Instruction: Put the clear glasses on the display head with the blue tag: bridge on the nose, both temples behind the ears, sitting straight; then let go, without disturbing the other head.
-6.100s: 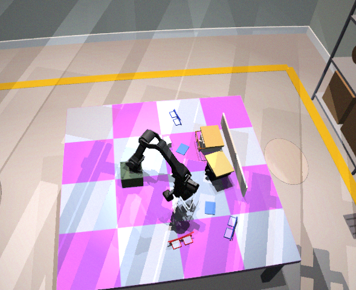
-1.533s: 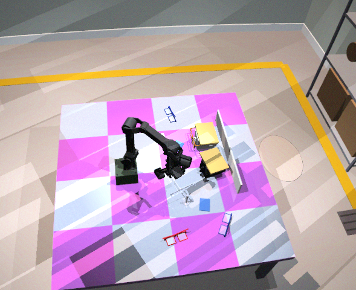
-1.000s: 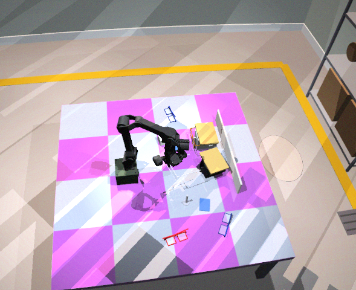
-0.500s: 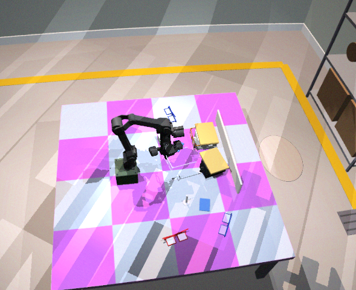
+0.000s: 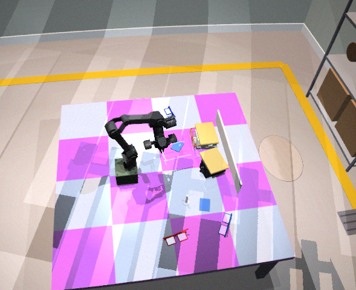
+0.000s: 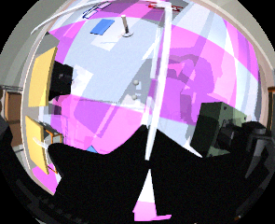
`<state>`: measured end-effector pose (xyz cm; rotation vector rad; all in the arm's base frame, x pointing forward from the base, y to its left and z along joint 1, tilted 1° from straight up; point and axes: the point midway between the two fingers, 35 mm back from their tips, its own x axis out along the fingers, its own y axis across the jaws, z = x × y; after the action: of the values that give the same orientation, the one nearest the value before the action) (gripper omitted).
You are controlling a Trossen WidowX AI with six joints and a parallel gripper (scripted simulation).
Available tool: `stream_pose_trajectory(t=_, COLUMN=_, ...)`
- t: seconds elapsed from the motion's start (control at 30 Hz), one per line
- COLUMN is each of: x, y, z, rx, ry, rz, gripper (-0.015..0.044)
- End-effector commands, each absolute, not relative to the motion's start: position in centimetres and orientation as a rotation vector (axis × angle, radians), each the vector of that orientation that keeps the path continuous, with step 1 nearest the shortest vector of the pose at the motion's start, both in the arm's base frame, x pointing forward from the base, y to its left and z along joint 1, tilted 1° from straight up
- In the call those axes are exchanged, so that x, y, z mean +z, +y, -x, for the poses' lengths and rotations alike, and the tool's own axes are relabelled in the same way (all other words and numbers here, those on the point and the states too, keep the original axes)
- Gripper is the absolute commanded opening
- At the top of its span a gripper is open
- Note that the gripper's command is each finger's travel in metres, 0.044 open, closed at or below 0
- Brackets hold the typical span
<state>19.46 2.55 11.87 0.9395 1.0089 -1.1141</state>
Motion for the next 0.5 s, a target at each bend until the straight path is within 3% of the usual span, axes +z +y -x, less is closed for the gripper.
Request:
stream_pose_trajectory(t=0.0, x=12.1, y=3.2, z=-18.6, rx=-1.117, ry=0.970, rz=-0.959, gripper=0.0000)
stream_pose_trajectory(t=0.47, x=12.9, y=5.3, z=-16.0, rx=-1.084, ry=0.851, rz=-1.059, gripper=0.0000)
